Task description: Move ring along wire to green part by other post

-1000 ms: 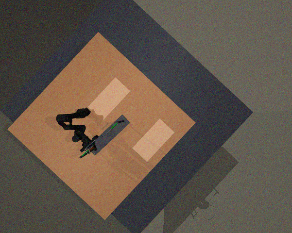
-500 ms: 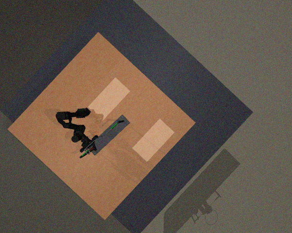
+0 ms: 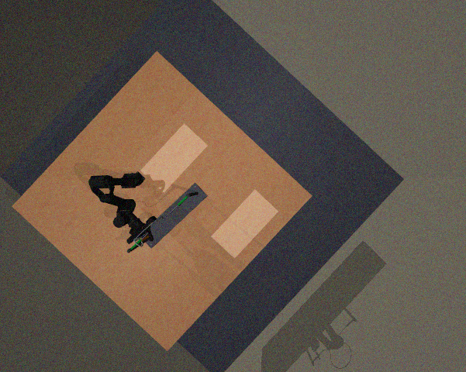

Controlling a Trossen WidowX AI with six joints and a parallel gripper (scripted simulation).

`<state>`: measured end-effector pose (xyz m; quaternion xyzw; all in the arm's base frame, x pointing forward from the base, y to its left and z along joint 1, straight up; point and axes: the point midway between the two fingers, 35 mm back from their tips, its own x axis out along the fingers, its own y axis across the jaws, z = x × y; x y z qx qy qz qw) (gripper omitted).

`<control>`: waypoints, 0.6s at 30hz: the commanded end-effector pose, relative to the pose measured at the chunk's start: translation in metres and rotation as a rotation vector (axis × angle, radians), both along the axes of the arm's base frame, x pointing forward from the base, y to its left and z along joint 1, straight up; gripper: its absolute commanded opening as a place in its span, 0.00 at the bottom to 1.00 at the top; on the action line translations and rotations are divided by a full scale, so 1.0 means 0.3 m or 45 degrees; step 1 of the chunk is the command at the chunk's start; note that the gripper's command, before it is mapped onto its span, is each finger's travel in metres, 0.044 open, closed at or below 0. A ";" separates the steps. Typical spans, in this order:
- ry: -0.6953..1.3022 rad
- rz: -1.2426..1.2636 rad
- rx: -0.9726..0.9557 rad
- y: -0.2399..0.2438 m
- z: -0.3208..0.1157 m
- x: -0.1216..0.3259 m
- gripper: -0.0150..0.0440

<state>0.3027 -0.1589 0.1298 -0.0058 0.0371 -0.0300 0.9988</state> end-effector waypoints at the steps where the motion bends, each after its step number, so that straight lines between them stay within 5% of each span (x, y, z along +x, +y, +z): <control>1: 0.000 -0.005 -0.003 -0.002 0.001 0.000 0.00; 18: -0.002 -0.005 0.002 0.046 0.001 0.004 0.00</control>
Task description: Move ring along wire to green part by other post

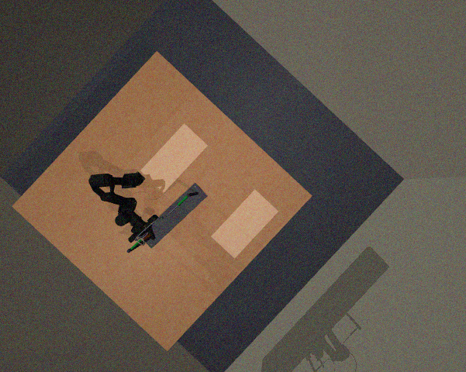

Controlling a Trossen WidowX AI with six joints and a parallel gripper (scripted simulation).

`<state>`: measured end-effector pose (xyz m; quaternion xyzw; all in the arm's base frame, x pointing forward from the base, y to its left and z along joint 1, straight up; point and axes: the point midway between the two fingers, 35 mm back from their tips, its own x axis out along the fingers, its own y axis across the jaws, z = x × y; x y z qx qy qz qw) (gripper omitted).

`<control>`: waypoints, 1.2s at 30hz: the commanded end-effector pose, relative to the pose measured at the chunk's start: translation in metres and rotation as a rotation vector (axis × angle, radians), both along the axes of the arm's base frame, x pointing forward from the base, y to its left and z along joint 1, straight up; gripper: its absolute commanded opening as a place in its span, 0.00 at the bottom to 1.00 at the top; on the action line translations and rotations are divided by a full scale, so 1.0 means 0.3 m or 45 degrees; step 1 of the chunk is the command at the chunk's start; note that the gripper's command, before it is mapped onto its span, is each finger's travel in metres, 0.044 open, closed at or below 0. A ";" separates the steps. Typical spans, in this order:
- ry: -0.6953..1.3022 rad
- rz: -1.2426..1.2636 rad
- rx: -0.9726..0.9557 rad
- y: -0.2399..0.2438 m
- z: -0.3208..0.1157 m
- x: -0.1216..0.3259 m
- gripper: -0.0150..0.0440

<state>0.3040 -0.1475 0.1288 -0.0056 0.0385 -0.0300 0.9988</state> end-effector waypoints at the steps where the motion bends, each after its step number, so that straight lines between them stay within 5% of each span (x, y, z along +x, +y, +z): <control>1: -0.005 -0.005 0.002 0.012 0.004 0.000 0.00; 36: -0.029 0.000 0.285 0.215 0.015 0.015 0.00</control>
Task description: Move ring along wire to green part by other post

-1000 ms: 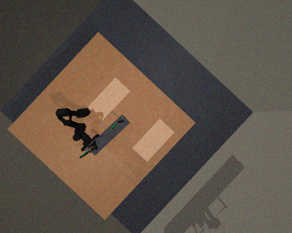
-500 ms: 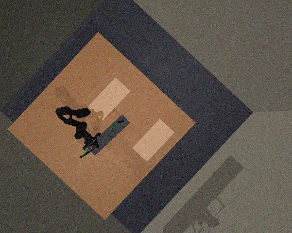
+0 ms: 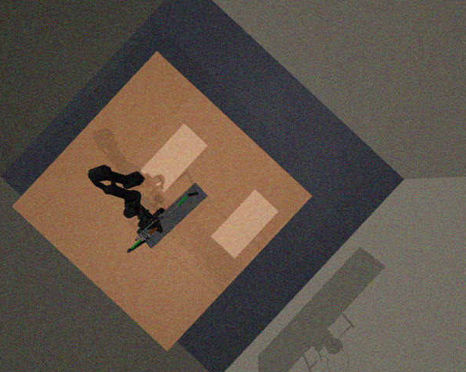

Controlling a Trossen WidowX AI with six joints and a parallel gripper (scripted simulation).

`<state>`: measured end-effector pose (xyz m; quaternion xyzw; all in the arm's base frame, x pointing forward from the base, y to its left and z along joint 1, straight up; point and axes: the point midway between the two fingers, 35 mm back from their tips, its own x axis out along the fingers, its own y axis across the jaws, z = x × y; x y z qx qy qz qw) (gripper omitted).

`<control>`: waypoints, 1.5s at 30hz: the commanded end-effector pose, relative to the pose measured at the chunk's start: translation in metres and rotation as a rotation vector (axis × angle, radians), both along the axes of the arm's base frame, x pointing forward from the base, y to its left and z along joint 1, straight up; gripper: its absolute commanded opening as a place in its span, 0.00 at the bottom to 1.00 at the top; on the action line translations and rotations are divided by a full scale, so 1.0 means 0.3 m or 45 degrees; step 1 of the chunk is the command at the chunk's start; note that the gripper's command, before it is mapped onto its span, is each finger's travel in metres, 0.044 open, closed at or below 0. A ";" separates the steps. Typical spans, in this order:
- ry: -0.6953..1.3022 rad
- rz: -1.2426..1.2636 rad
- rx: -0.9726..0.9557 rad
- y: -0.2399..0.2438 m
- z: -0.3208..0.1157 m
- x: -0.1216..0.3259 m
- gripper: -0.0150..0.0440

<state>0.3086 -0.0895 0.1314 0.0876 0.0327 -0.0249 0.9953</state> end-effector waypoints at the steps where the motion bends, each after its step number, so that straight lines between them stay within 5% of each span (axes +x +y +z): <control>1: -0.008 -0.003 0.072 0.033 0.008 0.001 0.00; 24: -0.016 0.023 0.664 0.263 0.125 0.004 0.00; 45: 0.349 0.328 1.207 0.382 0.321 -0.143 0.00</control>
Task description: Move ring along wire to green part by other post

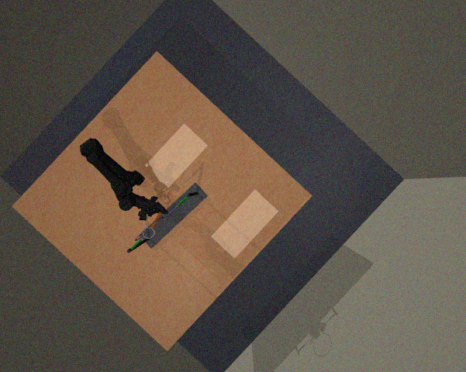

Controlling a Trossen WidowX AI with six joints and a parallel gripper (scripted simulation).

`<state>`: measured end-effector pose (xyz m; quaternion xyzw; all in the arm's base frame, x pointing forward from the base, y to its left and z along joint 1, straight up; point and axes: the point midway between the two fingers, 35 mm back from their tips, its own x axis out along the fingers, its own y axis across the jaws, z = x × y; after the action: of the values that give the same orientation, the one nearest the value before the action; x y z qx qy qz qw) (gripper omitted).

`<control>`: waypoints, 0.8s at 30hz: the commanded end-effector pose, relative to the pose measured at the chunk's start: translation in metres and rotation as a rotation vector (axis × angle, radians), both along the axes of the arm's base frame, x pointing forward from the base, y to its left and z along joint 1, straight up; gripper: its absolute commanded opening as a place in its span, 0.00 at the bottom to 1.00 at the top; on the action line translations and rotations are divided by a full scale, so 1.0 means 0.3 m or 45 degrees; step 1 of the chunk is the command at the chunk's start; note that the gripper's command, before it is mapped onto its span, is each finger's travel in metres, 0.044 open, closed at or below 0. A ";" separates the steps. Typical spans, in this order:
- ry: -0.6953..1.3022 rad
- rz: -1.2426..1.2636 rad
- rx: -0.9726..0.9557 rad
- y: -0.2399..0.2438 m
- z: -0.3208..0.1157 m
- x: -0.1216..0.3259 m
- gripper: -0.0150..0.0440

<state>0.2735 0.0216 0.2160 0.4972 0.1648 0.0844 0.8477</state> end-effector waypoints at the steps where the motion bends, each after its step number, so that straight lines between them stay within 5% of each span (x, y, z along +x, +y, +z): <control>1: 0.032 0.078 0.110 0.015 0.051 -0.032 0.00; 24: 0.010 0.210 0.829 0.040 0.335 -0.071 0.00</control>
<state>0.2529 0.0338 0.3064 0.7109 0.1765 0.1903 0.6536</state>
